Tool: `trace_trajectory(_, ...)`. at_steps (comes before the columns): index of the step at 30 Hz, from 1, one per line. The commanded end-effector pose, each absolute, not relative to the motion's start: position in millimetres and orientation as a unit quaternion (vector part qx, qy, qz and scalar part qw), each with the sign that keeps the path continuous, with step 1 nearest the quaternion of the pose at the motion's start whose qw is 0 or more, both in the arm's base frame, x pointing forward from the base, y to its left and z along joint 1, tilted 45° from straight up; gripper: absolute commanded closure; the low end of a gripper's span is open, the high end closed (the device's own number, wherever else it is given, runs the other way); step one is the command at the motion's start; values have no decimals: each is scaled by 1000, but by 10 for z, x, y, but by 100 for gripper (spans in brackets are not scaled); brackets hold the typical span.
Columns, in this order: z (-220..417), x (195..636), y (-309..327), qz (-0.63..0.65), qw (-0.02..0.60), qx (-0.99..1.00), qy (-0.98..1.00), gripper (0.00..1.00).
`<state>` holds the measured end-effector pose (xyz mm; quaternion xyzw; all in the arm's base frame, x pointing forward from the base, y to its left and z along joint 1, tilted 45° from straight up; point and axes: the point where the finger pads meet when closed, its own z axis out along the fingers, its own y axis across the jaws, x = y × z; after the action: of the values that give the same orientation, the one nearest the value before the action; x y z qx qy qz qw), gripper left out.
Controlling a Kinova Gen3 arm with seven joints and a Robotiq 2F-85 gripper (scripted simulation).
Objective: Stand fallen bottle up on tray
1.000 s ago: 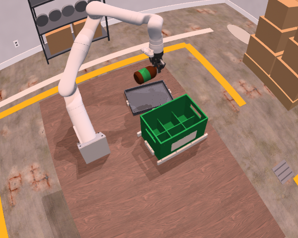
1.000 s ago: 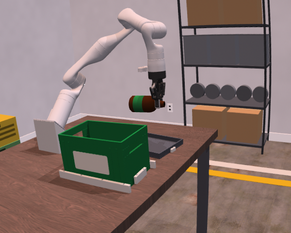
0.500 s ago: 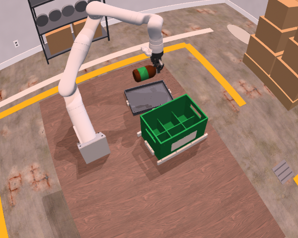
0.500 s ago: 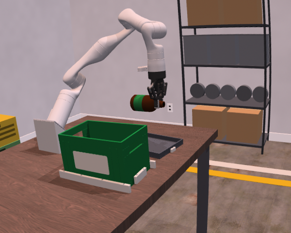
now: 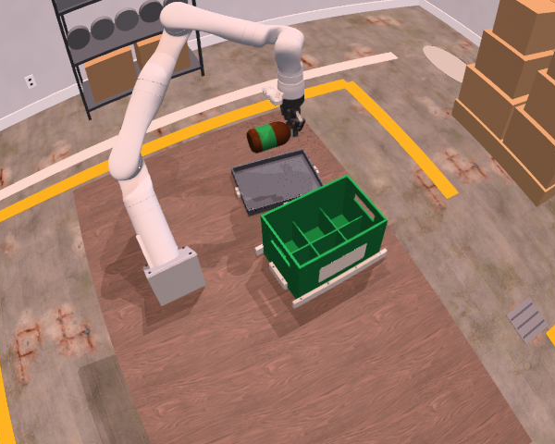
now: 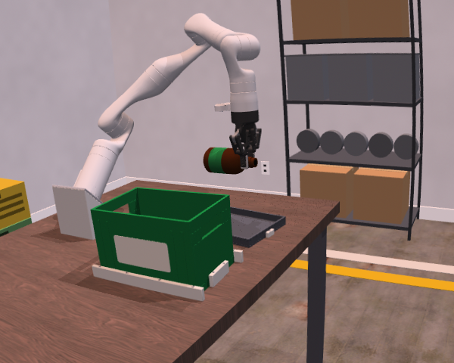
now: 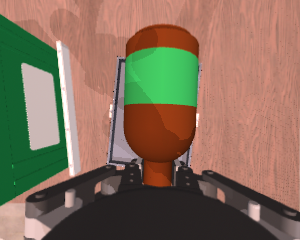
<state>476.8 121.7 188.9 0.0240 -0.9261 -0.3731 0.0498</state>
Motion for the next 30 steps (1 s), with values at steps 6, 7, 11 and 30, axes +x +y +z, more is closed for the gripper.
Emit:
trace_trajectory(6, 1921, 4771, 1224, -375, 50, 22, -925, 100)
trace_trajectory(7, 1921, 4771, 1224, -375, 50, 22, -925, 100)
trace_trajectory(11, 1921, 4771, 1224, -375, 50, 22, -925, 100)
trace_trajectory(30, 1921, 4771, 1224, -375, 53, 15, -925, 100)
